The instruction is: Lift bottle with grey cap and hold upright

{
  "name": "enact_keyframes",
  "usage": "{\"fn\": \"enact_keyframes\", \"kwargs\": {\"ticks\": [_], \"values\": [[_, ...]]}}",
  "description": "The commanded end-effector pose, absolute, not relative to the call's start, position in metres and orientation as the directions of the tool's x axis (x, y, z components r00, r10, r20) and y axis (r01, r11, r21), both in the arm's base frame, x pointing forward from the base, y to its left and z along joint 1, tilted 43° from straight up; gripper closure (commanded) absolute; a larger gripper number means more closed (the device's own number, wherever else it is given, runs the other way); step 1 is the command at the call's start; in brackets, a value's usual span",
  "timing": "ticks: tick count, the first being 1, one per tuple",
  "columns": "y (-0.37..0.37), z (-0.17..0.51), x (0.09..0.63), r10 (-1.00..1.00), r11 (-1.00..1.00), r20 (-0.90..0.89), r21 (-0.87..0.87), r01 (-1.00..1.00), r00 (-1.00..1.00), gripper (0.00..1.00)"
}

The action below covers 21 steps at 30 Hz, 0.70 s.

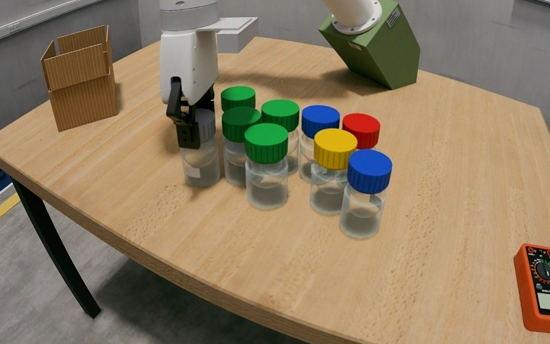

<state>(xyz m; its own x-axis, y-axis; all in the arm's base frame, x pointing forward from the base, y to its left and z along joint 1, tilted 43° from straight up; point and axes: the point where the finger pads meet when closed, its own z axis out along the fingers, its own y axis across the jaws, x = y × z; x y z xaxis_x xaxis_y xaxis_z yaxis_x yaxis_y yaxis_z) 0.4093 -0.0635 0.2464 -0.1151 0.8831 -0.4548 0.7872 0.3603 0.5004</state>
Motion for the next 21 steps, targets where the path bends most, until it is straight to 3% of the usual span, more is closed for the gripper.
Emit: {"fn": "enact_keyframes", "kwargs": {"ticks": [1,21], "values": [[-0.063,0.249,0.409,0.883,0.361,-0.455,0.503,0.785,-0.115,1.00],[-0.056,0.264,0.396,0.883,0.361,-0.455,0.503,0.785,-0.115,1.00]]}}
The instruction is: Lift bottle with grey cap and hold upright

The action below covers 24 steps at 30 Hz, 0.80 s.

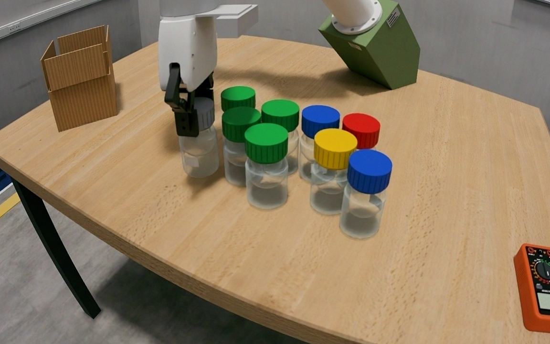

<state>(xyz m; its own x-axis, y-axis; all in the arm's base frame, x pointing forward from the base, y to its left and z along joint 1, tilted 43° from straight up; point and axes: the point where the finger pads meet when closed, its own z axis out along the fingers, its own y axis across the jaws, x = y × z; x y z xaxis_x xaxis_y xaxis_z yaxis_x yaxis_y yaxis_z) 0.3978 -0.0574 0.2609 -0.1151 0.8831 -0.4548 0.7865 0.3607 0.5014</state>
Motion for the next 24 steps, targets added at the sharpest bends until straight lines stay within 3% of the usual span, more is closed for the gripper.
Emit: {"fn": "enact_keyframes", "kwargs": {"ticks": [1,24], "values": [[-0.056,0.265,0.396,0.883,0.361,-0.455,0.503,0.785,-0.115,1.00],[-0.048,0.284,0.380,0.883,0.361,-0.455,0.503,0.785,-0.115,1.00]]}}
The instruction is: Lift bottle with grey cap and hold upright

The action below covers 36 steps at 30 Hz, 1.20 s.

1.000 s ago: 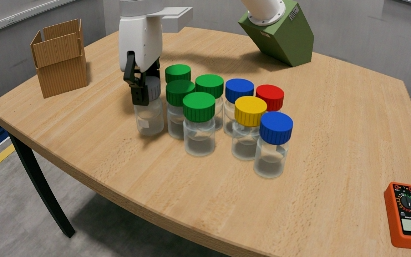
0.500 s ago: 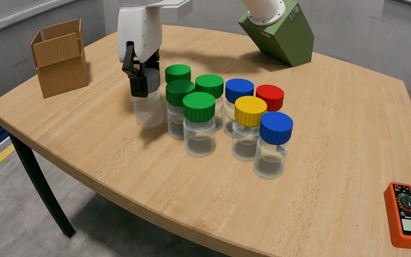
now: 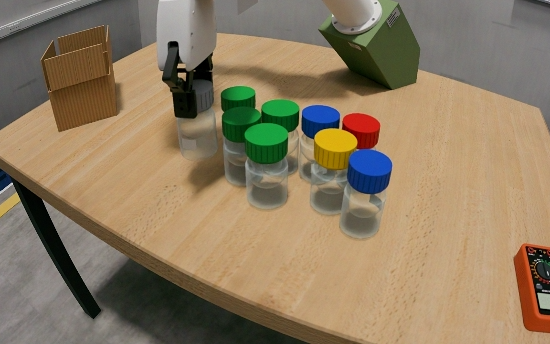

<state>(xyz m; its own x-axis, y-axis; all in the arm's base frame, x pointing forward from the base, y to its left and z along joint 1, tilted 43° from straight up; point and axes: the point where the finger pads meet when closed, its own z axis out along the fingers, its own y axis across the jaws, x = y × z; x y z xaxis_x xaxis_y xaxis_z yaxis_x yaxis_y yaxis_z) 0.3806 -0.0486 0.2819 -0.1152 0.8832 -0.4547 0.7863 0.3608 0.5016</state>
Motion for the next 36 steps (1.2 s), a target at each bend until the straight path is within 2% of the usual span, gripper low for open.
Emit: {"fn": "enact_keyframes", "kwargs": {"ticks": [1,36], "values": [[-0.0473,0.2856,0.3787,0.883,0.361,-0.455,0.503,0.785,-0.115,1.00],[-0.0451,0.2910,0.3742,0.883,0.361,-0.455,0.503,0.785,-0.115,1.00]]}}
